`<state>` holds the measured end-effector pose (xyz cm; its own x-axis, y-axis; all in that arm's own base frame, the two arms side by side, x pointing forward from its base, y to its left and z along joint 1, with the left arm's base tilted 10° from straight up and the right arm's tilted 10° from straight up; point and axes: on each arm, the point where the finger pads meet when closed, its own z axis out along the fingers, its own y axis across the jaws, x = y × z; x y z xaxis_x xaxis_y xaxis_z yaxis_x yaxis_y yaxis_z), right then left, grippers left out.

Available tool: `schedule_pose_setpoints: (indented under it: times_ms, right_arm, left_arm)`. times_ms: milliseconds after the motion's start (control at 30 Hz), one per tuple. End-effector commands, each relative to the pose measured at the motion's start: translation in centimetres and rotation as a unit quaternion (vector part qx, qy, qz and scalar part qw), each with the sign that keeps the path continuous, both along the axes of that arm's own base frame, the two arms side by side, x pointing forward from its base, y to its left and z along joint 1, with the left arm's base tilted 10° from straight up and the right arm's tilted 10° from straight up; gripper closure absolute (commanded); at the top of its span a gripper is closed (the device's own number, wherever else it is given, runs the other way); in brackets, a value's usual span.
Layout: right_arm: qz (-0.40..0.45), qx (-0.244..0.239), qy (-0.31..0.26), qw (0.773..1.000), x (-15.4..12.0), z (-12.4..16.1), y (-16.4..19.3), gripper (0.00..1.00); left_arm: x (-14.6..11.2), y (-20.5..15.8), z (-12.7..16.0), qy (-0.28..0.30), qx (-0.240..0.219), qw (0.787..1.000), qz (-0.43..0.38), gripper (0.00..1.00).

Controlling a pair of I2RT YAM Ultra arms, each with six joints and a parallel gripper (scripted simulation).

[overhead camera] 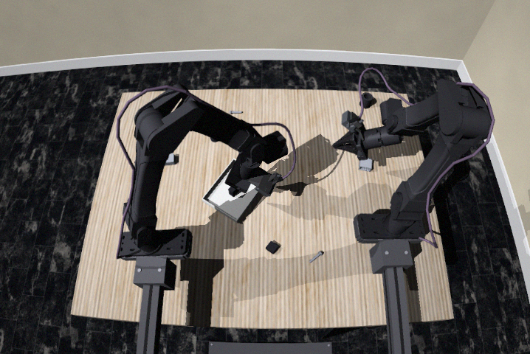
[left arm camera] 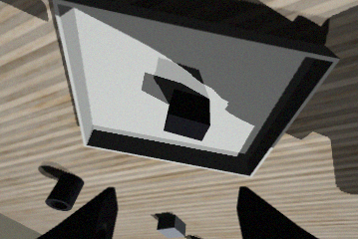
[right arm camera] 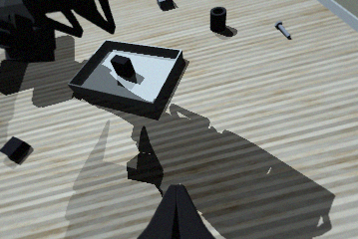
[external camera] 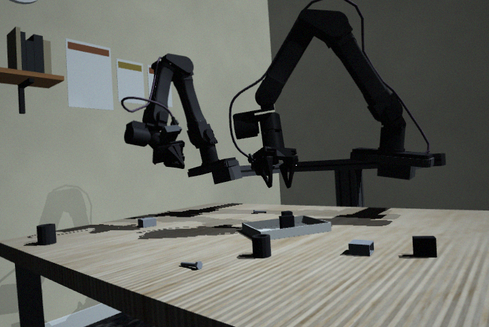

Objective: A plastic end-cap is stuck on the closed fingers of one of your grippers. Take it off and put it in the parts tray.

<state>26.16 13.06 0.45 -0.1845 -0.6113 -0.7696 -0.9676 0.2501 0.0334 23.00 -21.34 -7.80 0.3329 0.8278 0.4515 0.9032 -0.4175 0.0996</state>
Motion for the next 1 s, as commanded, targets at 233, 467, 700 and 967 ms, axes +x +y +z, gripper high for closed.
schedule_pose_setpoints:
  times_ms: [233, 467, 700, 967]
  right_arm:
    - [-0.244, -0.095, -0.019, 0.965, 6.2, 0.6, -6.8, 1.00]
    - [-0.439, -0.106, -0.030, 0.892, 8.8, 2.5, -13.5, 1.00]
    - [-0.585, -0.086, -0.050, 0.805, 9.7, 4.8, -19.1, 1.00]
    - [-0.621, -0.078, -0.057, 0.778, 9.3, 5.6, -20.9, 1.00]
  left_arm:
    - [-0.3, -0.5, 3.7, -0.055, -0.193, 0.953, 0.229, 0.40]
    - [-0.5, 0.9, 5.8, -0.083, -0.298, 0.875, 0.373, 0.40]
    - [-0.9, 1.9, 7.5, -0.102, -0.376, 0.787, 0.478, 0.40]
    - [-1.2, 2.8, 8.2, -0.115, -0.407, 0.747, 0.514, 0.40]
